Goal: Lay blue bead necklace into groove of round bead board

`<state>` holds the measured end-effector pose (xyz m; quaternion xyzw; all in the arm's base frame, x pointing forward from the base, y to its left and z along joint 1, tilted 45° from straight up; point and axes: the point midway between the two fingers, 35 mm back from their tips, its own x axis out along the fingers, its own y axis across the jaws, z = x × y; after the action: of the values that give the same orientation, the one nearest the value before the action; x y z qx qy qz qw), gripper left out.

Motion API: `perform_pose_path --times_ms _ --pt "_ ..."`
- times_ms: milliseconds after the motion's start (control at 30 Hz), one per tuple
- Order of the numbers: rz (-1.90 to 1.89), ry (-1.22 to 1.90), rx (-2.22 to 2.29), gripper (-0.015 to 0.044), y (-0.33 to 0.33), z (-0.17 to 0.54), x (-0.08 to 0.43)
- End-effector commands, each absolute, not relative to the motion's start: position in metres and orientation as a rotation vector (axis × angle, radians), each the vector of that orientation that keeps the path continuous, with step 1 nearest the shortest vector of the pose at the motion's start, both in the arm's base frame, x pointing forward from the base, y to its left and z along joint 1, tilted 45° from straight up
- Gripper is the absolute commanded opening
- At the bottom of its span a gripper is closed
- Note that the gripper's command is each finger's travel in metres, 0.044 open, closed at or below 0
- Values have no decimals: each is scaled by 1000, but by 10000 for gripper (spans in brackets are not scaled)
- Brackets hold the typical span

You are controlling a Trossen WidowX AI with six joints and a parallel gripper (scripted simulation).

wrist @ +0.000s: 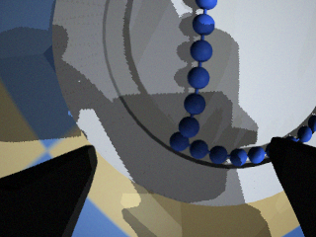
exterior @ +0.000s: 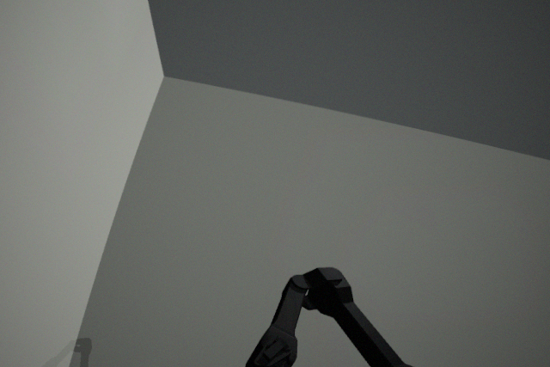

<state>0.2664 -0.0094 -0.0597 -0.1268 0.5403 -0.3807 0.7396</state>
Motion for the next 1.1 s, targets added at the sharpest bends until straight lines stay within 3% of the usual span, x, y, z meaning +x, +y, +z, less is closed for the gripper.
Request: perform_pose_path --times_ms 0,267,667,1067 --pt "-838 1186 -272 440 -9 -60 266" --pt "-838 1186 -272 440 -9 -60 266" --pt "-920 1112 -147 125 -17 -7 330" --pt "-951 1086 -105 120 -34 6 351"
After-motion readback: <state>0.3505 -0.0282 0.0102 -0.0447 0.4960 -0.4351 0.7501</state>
